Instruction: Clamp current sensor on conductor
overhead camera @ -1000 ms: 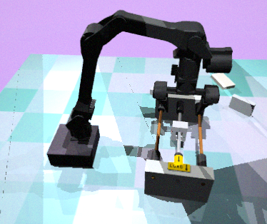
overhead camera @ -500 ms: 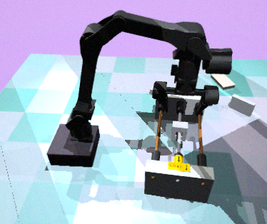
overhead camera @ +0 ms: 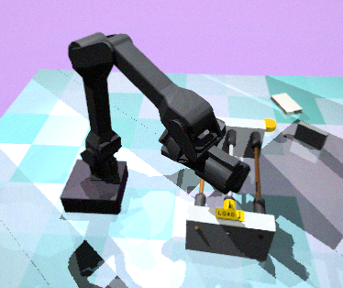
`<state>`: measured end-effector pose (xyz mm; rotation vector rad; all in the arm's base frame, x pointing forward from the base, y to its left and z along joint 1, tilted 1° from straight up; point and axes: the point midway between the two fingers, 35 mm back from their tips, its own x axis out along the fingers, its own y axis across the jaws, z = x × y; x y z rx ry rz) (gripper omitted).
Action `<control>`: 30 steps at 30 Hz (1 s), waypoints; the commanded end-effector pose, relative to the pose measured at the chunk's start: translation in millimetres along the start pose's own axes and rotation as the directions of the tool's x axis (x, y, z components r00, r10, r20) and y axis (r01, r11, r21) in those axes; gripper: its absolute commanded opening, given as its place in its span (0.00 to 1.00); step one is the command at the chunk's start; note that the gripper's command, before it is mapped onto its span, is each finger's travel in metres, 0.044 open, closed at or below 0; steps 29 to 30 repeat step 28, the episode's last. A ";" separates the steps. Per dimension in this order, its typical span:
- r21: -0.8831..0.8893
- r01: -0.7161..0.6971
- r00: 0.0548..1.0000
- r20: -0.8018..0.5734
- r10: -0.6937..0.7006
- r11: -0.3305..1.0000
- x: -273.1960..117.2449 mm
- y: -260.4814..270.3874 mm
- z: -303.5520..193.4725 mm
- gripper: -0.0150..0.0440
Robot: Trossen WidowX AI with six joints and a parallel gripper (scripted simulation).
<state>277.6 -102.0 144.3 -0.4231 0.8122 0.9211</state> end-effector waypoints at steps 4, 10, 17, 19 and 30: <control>0.129 0.166 0.955 0.226 -0.192 0.978 -31.0 5.3 -22.7 1.00; 0.123 0.140 0.968 0.192 -0.162 0.982 -27.3 4.5 -21.8 1.00; 0.123 0.140 0.968 0.192 -0.162 0.982 -27.3 4.5 -21.8 1.00; 0.123 0.140 0.968 0.192 -0.162 0.982 -27.3 4.5 -21.8 1.00; 0.088 0.101 0.985 0.131 -0.112 0.991 -20.0 3.3 -18.5 1.00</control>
